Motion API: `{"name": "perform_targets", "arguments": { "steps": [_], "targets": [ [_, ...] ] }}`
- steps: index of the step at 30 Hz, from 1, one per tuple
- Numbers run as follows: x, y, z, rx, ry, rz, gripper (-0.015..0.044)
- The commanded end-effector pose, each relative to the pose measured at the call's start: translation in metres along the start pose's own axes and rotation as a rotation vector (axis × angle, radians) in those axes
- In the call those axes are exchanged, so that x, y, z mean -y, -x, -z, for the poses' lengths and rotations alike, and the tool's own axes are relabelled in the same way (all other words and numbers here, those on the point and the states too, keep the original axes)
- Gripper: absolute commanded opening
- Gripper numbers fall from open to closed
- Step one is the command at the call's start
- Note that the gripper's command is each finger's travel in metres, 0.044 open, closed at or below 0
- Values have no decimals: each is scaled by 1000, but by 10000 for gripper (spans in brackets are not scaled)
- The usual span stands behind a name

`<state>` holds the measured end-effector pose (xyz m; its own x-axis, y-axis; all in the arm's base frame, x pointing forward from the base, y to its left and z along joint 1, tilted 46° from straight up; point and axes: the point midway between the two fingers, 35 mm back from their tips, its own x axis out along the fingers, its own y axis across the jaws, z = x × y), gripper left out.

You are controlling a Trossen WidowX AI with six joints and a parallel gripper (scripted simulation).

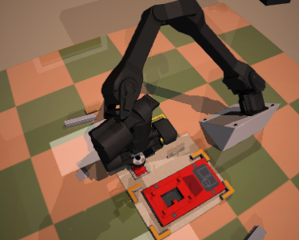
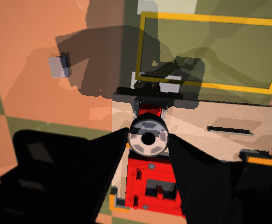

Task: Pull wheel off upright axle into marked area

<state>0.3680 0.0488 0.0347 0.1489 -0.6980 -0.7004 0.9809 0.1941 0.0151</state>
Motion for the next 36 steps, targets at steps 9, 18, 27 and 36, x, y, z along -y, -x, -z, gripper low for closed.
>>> {"name": "perform_targets", "arguments": {
  "steps": [9,18,27,36],
  "targets": [
    [0,4,0,-3,-5,0,0],
    [0,7,0,-3,-4,-1,0],
    [0,30,0,-4,-4,-1,0],
    [5,37,-7,1,4,-1,0]
  ]
}}
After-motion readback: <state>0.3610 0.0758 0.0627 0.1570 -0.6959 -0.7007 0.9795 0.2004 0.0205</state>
